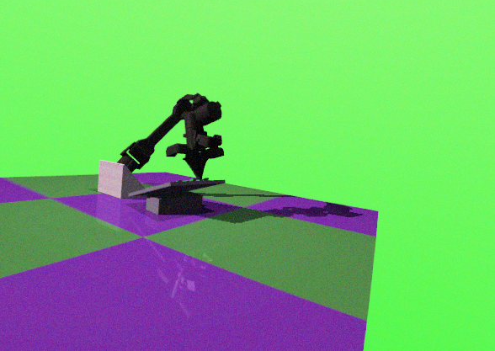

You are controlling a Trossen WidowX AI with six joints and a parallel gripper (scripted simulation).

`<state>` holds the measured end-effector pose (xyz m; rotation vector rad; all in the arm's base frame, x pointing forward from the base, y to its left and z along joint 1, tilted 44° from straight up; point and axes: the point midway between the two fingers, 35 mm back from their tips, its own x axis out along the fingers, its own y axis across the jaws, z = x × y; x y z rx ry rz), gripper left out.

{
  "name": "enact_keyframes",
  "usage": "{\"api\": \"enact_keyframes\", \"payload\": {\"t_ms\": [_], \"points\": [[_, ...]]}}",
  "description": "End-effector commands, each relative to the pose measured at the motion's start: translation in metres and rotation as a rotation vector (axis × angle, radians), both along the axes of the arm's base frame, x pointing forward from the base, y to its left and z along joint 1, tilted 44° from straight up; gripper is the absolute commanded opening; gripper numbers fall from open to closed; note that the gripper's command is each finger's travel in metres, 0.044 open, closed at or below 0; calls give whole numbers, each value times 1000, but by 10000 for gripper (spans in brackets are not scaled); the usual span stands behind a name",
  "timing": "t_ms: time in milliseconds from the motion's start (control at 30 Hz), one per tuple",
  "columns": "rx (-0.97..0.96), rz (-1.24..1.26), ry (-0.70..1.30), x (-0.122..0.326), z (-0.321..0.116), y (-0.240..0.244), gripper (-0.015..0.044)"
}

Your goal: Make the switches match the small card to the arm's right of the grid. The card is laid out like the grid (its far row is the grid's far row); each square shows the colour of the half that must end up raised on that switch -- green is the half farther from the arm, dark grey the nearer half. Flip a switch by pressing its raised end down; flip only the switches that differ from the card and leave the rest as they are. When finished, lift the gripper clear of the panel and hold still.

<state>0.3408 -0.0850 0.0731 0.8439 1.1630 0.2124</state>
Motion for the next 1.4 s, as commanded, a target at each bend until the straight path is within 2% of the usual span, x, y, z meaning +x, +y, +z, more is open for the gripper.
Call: {"api": "enact_keyframes", "payload": {"t_ms": [0,167,333,533,700,1367], "points": [[0,-4,2,0,-1,0,0],[-8,-21,-11,-27,42,-33,0],[-8,-22,-12,-29,45,-35,0],[-9,-22,-12,-36,28,-52,0],[-2,-4,4,-20,3,-34,0],[-1,-4,3,-10,-12,-22,0]]}}
